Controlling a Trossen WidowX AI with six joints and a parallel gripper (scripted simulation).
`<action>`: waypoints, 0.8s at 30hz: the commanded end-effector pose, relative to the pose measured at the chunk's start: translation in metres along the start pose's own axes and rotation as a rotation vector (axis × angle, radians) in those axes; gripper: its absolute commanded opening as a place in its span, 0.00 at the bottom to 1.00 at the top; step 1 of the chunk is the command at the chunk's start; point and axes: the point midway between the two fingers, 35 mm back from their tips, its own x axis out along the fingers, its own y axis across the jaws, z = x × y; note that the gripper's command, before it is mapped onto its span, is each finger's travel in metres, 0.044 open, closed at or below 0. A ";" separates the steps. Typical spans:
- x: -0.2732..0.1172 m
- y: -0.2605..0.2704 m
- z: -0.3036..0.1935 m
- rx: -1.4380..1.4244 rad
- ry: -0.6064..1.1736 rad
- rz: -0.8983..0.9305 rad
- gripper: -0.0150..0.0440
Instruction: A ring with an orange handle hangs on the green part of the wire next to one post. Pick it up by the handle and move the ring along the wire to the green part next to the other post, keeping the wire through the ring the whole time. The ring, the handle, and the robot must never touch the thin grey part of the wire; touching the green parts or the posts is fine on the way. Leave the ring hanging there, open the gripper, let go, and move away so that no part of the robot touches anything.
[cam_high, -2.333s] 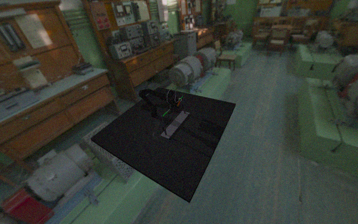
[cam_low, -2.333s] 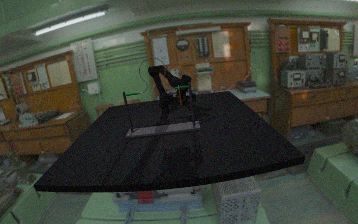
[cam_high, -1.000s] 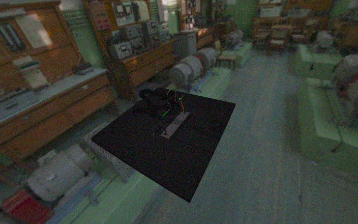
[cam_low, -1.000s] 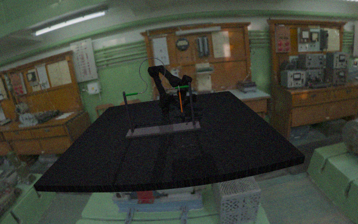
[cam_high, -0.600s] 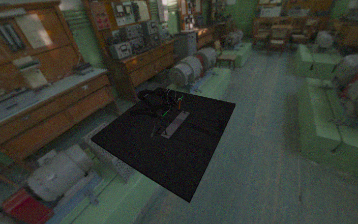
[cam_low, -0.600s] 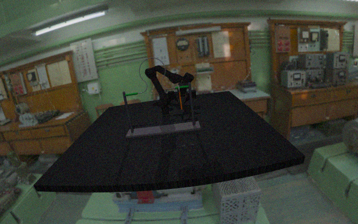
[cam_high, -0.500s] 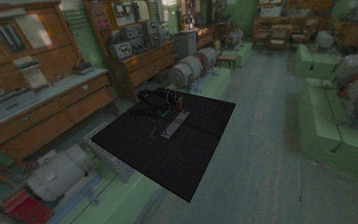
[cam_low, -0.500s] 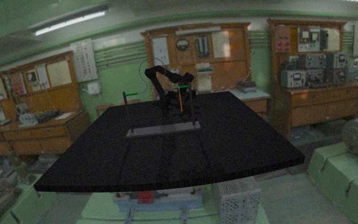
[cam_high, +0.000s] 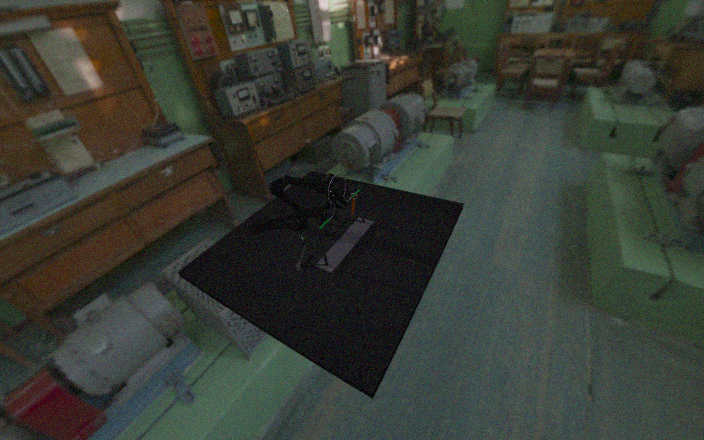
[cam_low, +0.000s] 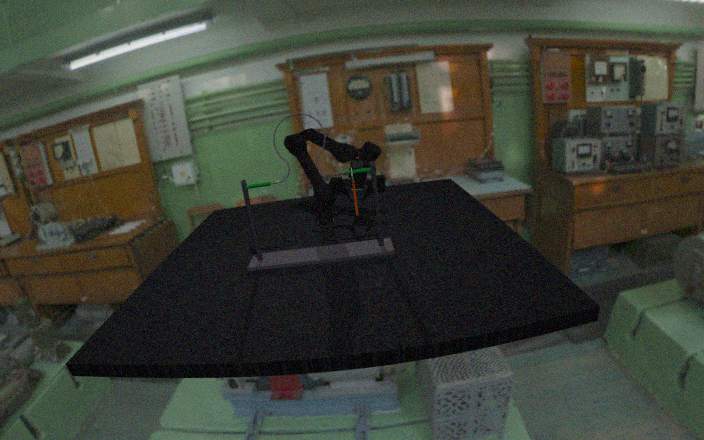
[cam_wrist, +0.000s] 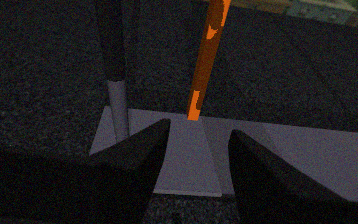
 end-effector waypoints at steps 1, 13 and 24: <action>0.000 -0.001 0.001 0.006 -0.003 -0.002 0.53; -0.013 0.001 -0.001 0.002 0.006 -0.001 0.66; -0.045 -0.002 0.002 -0.002 -0.008 0.003 1.00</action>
